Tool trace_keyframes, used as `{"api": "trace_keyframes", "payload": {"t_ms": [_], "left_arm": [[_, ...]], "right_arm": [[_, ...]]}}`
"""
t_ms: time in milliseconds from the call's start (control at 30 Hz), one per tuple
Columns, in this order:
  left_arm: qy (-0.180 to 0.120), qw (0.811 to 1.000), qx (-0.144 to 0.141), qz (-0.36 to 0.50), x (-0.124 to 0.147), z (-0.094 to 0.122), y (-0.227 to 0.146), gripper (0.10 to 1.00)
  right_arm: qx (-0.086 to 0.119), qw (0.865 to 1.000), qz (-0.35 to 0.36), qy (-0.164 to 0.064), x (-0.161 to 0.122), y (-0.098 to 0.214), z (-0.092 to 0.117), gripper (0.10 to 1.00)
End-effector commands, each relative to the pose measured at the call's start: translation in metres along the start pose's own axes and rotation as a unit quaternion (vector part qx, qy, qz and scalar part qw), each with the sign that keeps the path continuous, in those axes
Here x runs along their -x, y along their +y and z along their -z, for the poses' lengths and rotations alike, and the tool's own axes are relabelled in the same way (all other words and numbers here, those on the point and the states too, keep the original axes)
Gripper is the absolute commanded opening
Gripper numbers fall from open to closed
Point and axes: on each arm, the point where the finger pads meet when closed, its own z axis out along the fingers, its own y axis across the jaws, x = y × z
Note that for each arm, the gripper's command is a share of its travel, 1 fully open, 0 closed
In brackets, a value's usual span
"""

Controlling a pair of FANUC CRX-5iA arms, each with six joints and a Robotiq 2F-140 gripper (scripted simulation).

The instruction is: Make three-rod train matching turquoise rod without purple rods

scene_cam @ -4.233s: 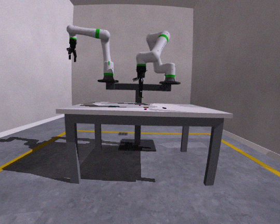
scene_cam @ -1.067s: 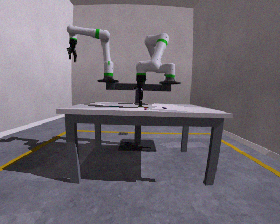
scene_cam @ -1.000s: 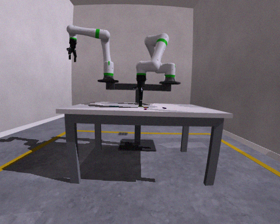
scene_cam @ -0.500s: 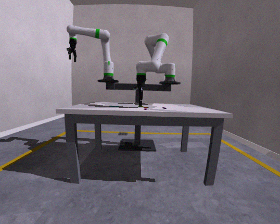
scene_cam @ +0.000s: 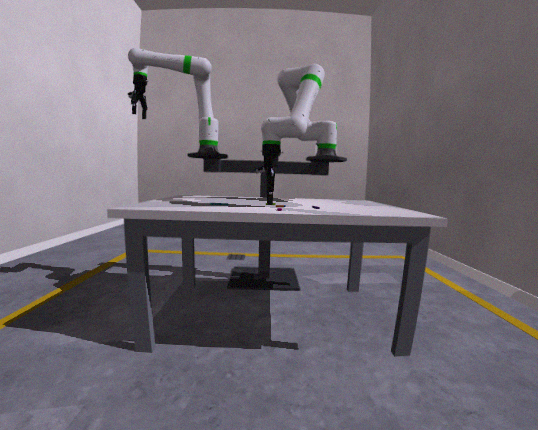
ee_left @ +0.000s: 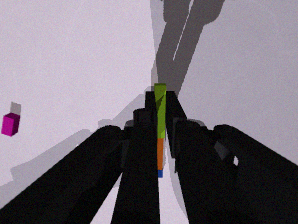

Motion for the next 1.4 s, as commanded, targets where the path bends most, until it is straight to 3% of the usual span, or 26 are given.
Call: {"api": "trace_keyframes", "payload": {"t_ms": [0,1367], "left_arm": [[0.001,1.000,-0.001,0.000,-0.0008,-0.0003,-0.0008,0.124],[0.001,1.000,-0.001,0.000,-0.0008,-0.0082,-0.0008,0.124]], "right_arm": [[0.000,1.000,0.000,0.001,-0.0003,0.0001,0.0008,1.000],[0.000,1.000,0.000,0.001,-0.0003,0.0001,0.0008,1.000]]}}
